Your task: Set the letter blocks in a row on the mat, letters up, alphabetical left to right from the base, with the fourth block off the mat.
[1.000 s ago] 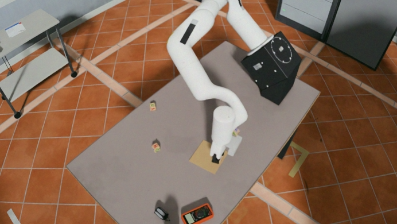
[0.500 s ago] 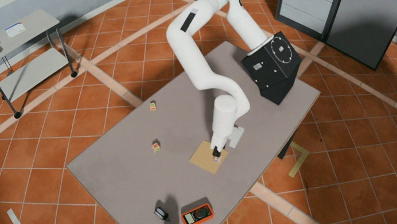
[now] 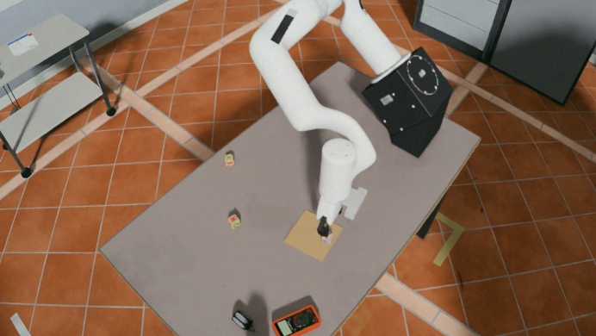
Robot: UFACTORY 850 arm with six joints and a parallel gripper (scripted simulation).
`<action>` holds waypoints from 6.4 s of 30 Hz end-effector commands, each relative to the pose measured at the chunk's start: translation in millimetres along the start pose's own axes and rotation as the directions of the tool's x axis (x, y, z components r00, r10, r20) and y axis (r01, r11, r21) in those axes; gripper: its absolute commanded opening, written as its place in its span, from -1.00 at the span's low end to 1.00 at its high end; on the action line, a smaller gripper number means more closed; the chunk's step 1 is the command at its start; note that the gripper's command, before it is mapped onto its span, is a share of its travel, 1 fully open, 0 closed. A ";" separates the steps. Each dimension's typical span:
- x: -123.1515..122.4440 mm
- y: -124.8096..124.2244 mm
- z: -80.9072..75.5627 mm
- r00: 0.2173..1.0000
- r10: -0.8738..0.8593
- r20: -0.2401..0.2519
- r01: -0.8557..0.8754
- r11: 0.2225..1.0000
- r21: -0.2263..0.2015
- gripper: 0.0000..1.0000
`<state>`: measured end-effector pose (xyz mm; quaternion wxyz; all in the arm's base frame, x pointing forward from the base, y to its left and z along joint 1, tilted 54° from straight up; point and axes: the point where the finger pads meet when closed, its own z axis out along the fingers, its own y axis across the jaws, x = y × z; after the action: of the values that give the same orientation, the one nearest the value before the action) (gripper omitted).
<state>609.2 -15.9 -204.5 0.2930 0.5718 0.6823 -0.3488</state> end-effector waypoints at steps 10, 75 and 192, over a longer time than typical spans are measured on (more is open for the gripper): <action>-0.1 0.8 -1.1 1.000 0.001 0.000 -0.001 1.000 -0.002 1.00; -131.5 57.7 -2.7 0.256 -0.967 0.002 0.967 0.256 -0.013 1.00; -293.1 86.9 24.9 -0.913 -0.409 0.001 0.409 -0.913 0.001 0.38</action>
<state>744.9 -192.1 5.4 -0.2798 -0.5478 0.7017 -0.3594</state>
